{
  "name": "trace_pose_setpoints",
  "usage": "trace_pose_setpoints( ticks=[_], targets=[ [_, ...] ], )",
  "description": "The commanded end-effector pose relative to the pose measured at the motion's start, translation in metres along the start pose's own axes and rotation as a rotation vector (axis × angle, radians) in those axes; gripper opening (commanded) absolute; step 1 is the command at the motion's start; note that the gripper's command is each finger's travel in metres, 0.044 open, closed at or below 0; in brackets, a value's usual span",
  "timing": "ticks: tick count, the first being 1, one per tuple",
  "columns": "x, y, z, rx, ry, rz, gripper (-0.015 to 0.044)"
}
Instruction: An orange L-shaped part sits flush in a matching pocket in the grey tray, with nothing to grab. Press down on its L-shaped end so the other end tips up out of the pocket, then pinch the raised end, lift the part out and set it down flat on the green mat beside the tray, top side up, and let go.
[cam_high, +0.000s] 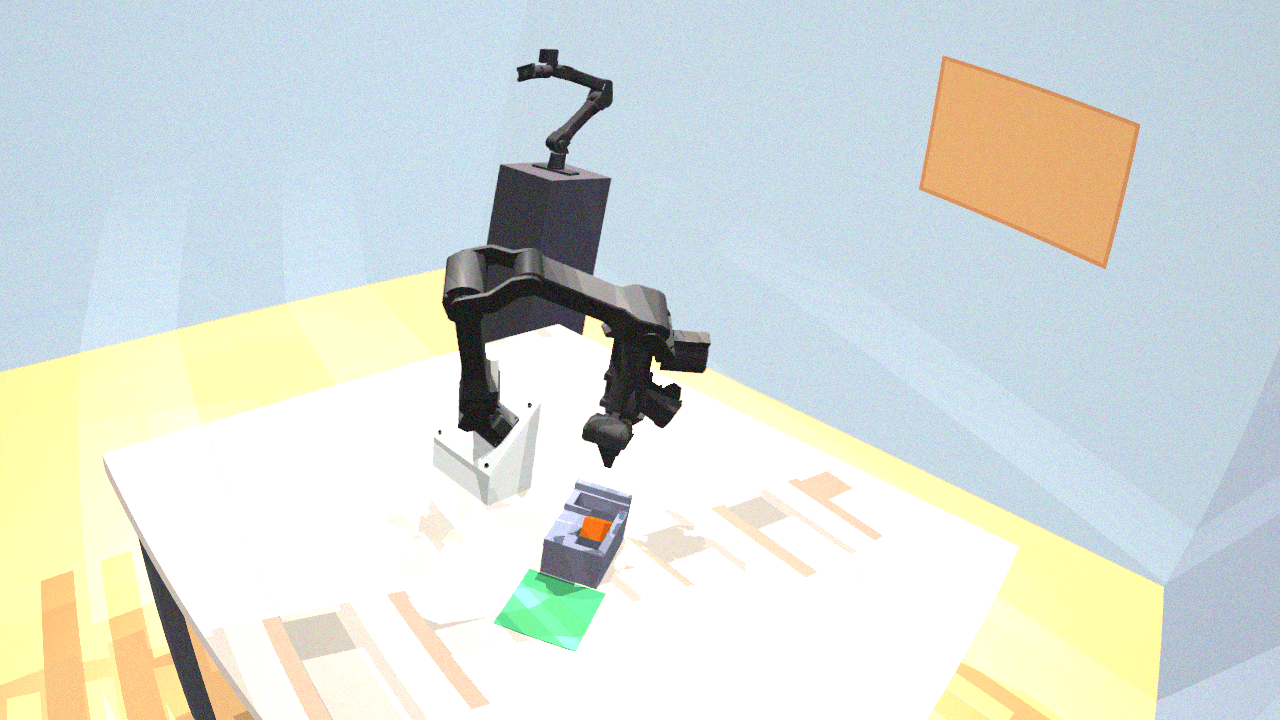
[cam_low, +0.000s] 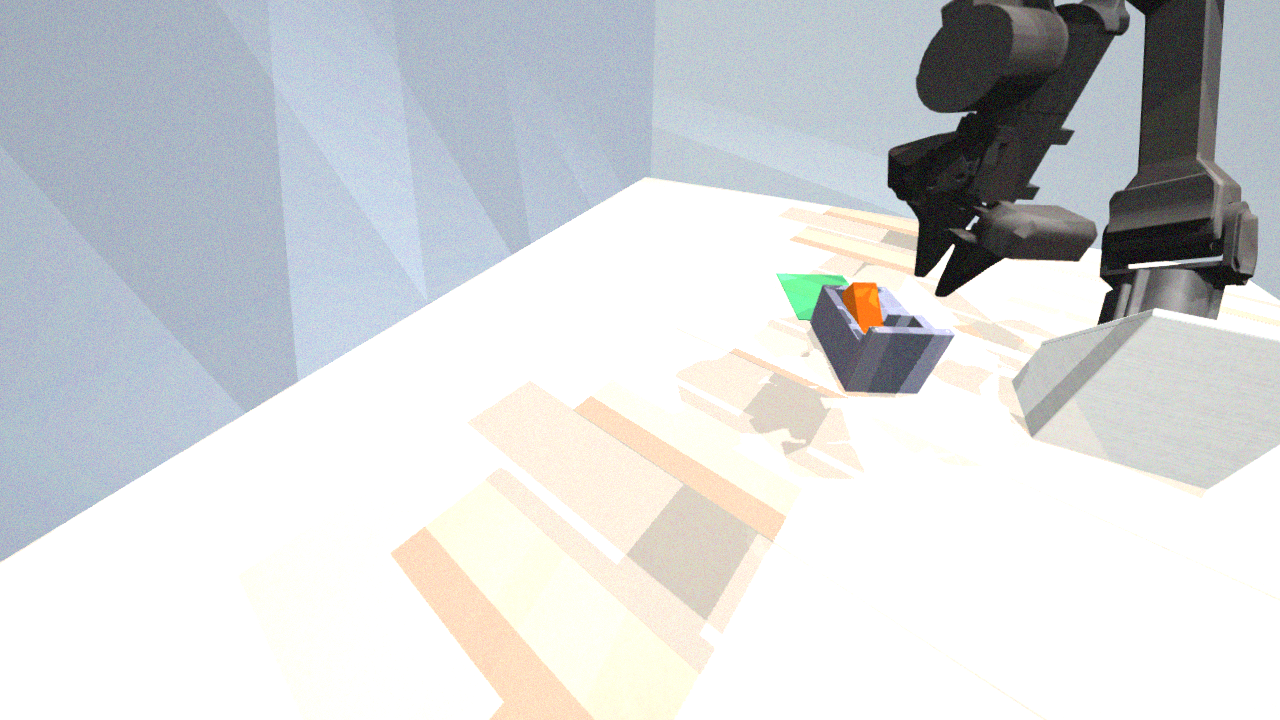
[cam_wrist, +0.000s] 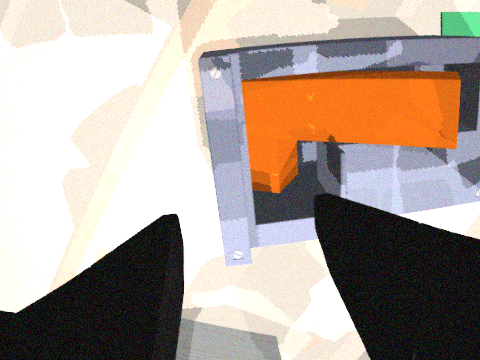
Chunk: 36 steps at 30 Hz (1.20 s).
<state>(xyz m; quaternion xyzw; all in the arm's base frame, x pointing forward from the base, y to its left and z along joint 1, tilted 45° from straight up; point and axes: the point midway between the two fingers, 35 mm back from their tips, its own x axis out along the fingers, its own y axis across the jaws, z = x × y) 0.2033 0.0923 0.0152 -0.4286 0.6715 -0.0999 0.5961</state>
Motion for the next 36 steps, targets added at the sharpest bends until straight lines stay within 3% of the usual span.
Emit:
trace_pose_setpoints(
  ticks=[1, 6, 13, 36],
  targets=[
    [0.0, 0.0, 0.0, -0.001, 0.0, 0.0, 0.018],
    [0.008, 0.0, 0.001, 0.0, -0.001, 0.001, 0.018],
    [0.071, -0.001, -0.001, 0.005, 0.0, -0.001, 0.018],
    [0.091, -0.001, 0.0, 0.005, 0.0, -0.001, 0.018]
  ],
)
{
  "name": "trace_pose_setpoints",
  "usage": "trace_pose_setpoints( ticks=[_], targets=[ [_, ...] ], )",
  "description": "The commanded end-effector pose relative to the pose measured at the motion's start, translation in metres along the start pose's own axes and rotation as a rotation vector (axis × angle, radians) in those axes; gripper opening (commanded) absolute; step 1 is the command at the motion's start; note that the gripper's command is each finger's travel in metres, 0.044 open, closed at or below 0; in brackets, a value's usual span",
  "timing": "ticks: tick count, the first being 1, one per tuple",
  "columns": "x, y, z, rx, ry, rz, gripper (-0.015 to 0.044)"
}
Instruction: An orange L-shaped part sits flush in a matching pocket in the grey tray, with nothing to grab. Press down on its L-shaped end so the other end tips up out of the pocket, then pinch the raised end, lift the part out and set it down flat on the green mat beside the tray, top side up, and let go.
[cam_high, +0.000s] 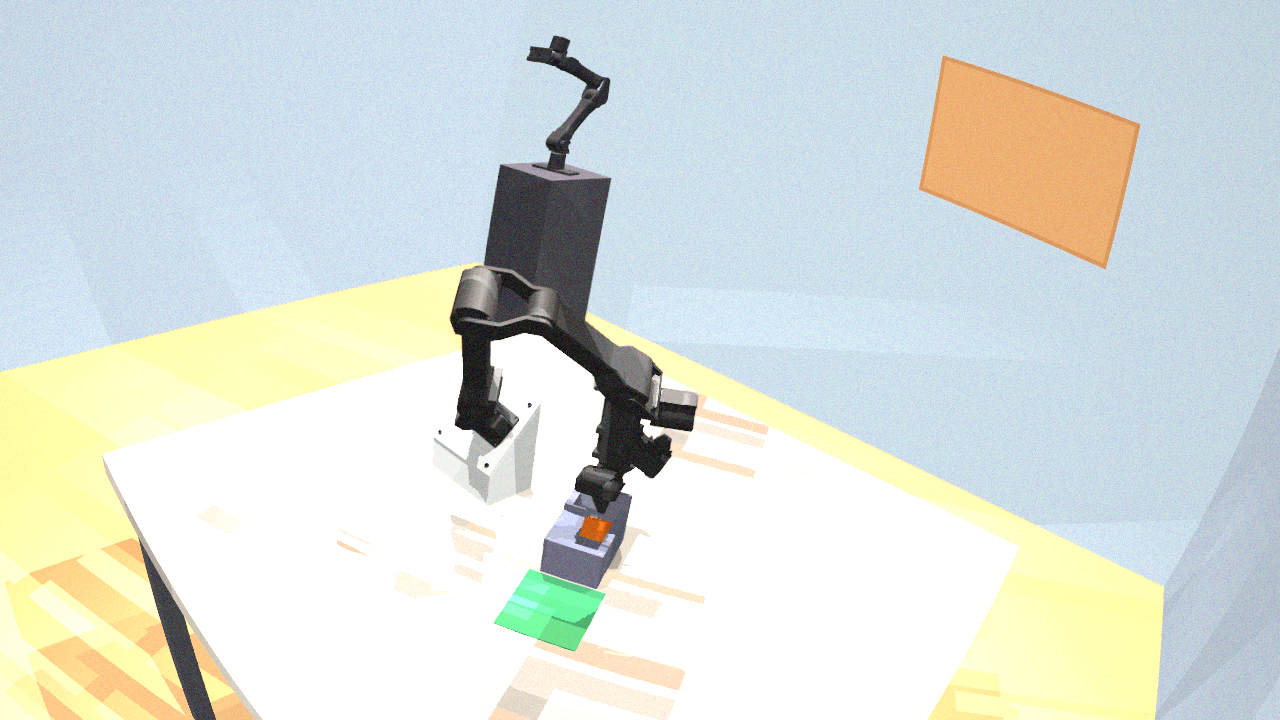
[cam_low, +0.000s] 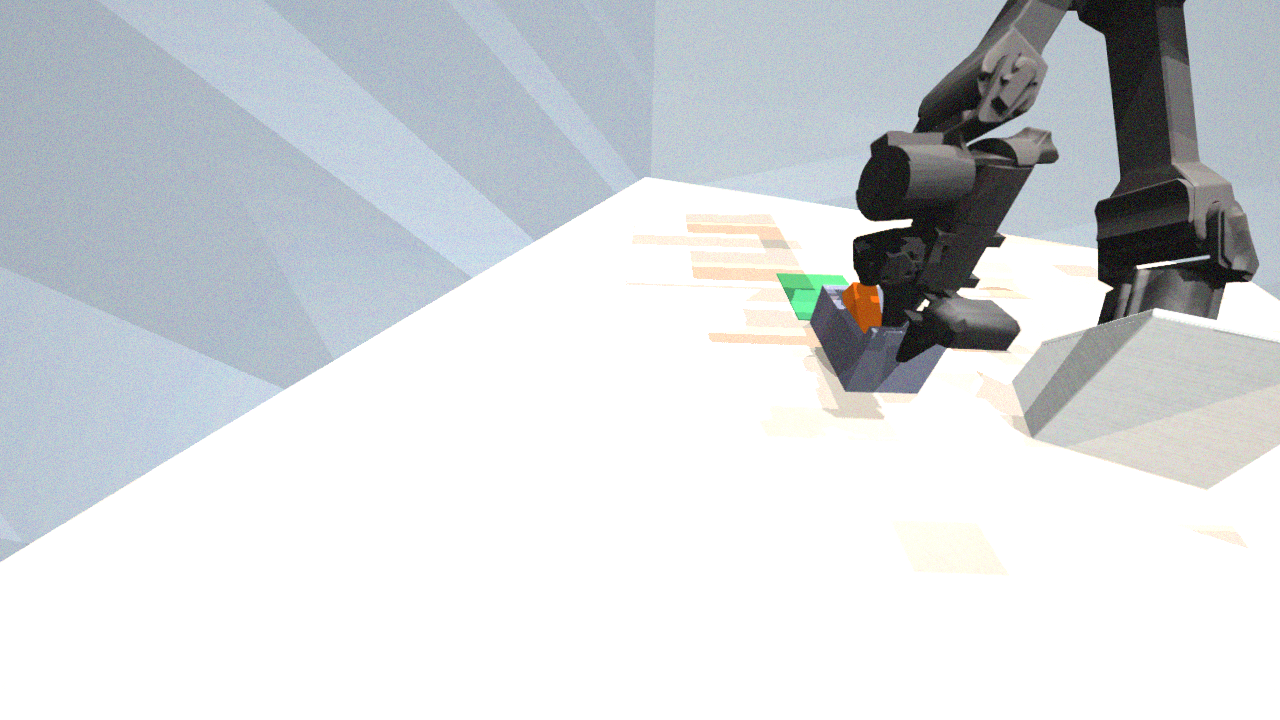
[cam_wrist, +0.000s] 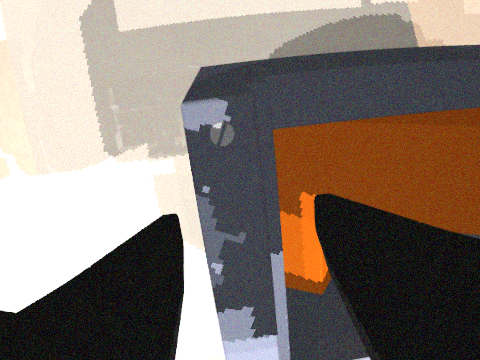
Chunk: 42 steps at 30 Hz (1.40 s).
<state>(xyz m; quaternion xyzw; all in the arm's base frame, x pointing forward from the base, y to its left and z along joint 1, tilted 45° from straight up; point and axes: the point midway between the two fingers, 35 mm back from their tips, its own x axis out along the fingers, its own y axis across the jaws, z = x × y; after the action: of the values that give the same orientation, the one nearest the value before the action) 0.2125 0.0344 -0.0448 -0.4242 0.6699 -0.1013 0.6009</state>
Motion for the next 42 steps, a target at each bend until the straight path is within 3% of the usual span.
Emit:
trace_pose_setpoints(
  ticks=[1, 12, 42],
  targets=[
    [0.009, 0.0, -0.002, -0.007, 0.006, -0.005, 0.018],
    [0.024, -0.001, -0.004, -0.006, 0.007, -0.006, 0.018],
    [0.012, 0.009, -0.002, -0.006, 0.003, -0.003, 0.018]
  ],
)
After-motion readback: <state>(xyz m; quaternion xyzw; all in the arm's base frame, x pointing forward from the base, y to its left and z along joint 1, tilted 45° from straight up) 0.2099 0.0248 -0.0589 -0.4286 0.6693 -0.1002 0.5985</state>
